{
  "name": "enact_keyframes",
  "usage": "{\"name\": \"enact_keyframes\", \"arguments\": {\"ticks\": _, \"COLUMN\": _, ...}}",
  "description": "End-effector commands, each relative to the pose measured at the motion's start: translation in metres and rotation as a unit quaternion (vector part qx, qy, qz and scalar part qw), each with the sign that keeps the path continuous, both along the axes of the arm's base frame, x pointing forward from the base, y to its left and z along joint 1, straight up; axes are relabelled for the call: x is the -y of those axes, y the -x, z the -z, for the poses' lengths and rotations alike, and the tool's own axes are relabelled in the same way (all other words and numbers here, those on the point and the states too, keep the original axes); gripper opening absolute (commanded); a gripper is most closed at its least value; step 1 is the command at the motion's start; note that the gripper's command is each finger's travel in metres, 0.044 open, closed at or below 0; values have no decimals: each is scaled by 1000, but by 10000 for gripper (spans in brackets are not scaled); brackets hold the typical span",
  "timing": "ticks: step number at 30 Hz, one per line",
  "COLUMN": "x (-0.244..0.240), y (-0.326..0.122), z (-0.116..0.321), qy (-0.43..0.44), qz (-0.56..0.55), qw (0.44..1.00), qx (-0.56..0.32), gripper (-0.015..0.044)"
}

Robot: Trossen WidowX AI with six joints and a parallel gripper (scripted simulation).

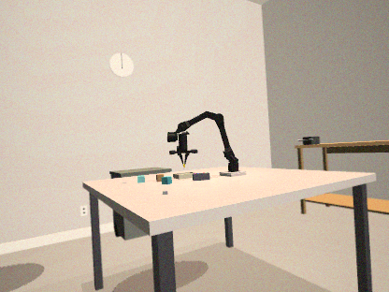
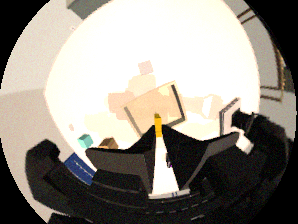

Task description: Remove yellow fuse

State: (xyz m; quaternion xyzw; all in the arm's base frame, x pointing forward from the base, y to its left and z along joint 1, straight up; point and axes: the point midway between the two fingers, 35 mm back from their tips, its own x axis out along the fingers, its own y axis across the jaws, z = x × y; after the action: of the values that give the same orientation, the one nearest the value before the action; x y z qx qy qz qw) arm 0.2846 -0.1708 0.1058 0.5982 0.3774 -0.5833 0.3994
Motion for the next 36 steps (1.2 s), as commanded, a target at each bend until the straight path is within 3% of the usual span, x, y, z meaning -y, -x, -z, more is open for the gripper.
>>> {"name": "enact_keyframes", "arguments": {"ticks": 1, "x": 0, "y": 1, "z": 8, "qy": 0, "qz": -2, "qw": 1000, "qx": -4, "gripper": 0}}
{"name": "enact_keyframes", "arguments": {"ticks": 18, "x": 0, "y": 1, "z": 31, "qy": 0, "qz": -2, "qw": 1000, "qx": -5, "gripper": 0}}
{"name": "enact_keyframes", "arguments": {"ticks": 30, "x": 0, "y": 0, "z": 28, "qy": -1, "qz": 0, "qw": 1000, "qx": -2, "gripper": 315}}
{"name": "enact_keyframes", "arguments": {"ticks": 36, "x": 0, "y": 2, "z": -9, "qy": 0, "qz": -2, "qw": 1000, "qx": -5, "gripper": 330}}
